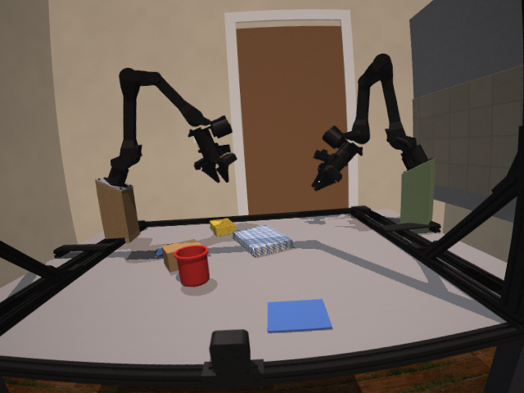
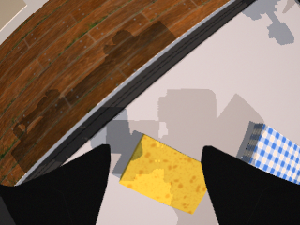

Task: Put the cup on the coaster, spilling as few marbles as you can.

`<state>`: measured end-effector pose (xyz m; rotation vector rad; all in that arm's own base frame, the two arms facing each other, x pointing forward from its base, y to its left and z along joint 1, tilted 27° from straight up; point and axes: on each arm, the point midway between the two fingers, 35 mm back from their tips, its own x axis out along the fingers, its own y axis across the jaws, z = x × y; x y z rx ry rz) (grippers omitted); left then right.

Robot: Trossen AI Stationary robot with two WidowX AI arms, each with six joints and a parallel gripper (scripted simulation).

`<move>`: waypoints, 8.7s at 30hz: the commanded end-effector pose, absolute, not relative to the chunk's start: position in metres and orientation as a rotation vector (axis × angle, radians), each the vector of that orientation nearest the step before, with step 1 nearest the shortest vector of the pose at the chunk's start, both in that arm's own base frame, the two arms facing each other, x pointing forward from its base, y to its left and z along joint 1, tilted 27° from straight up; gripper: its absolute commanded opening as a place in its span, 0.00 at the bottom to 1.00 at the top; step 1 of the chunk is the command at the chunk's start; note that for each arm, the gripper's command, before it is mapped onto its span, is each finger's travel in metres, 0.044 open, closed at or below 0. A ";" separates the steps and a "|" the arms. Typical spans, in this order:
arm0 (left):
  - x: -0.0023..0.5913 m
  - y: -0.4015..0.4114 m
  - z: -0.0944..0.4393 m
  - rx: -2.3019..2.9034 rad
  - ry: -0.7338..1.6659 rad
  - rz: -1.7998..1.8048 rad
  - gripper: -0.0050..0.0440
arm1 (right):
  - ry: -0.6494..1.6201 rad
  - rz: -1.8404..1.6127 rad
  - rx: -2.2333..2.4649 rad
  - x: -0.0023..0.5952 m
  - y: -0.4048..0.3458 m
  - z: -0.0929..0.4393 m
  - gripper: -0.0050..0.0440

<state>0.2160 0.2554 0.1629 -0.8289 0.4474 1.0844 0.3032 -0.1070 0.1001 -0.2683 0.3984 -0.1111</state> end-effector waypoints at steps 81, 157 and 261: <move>0.464 -0.109 0.057 -2.148 0.002 1.532 0.38 | 0.398 -0.111 -0.268 0.303 -0.107 0.100 0.92; 0.480 -0.096 0.019 -2.153 -0.006 1.530 0.10 | 0.398 -0.111 -0.268 0.303 -0.107 0.100 0.92; 0.389 -0.090 0.058 -2.146 0.002 1.534 0.10 | 0.398 -0.111 -0.268 0.303 -0.107 0.100 0.92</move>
